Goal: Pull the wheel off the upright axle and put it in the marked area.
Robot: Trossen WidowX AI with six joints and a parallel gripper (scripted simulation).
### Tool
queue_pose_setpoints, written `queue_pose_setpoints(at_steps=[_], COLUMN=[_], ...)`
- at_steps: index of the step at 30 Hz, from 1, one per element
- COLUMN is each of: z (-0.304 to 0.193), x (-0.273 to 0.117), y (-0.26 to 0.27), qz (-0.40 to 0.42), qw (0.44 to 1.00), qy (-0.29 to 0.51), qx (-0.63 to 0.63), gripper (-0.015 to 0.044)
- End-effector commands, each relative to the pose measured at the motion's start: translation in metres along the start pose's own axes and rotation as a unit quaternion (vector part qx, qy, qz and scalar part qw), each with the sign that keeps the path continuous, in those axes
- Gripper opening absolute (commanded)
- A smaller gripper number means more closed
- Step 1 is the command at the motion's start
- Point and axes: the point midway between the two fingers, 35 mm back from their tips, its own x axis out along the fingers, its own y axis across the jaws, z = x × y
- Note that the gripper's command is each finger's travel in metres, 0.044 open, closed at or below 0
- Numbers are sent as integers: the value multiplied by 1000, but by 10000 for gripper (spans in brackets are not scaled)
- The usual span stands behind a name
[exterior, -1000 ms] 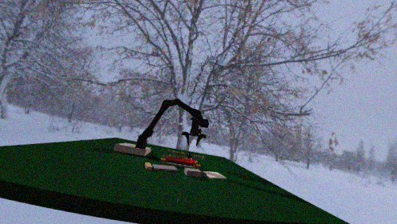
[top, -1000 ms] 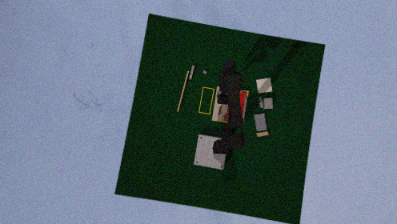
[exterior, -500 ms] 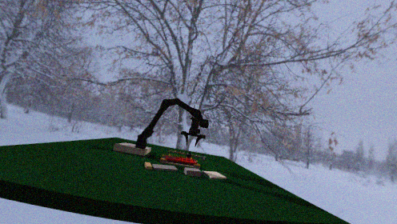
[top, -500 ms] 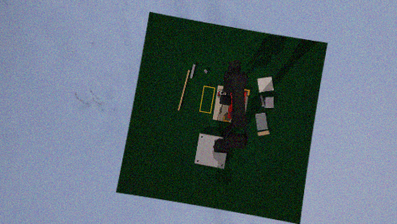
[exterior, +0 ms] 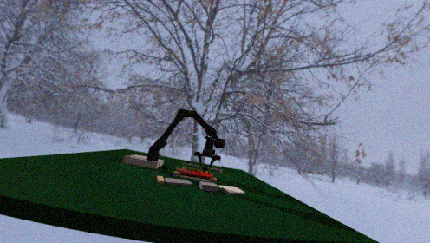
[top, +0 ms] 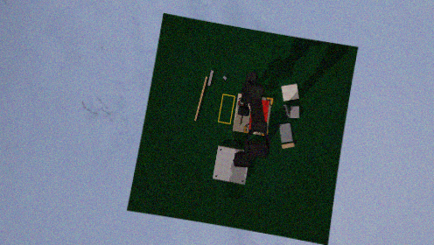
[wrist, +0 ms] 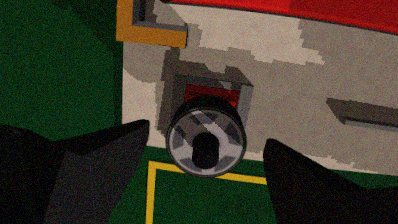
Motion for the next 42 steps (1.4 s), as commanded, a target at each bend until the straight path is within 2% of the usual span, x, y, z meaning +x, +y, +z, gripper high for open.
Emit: queue_pose_setpoints(at_steps=[1, 2, 6, 14, 19, 20, 42], z=[-1, -1, 0, 0, 0, 0, 0], x=[7, 7, 4, 4, 3, 3, -4], y=[0, 0, -1, -1, -1, -1, 0], qz=[2, 2, -1, -1, -1, -1, 0], qw=[1000, 1000, 1000, 1000, 1000, 1000, 1000], qy=[2, 2, 0, 0, 0, 0, 0], qx=[2, 2, 0, 0, 0, 0, 0], gripper=[300, 300, 195, 142, 10, 0, 0])
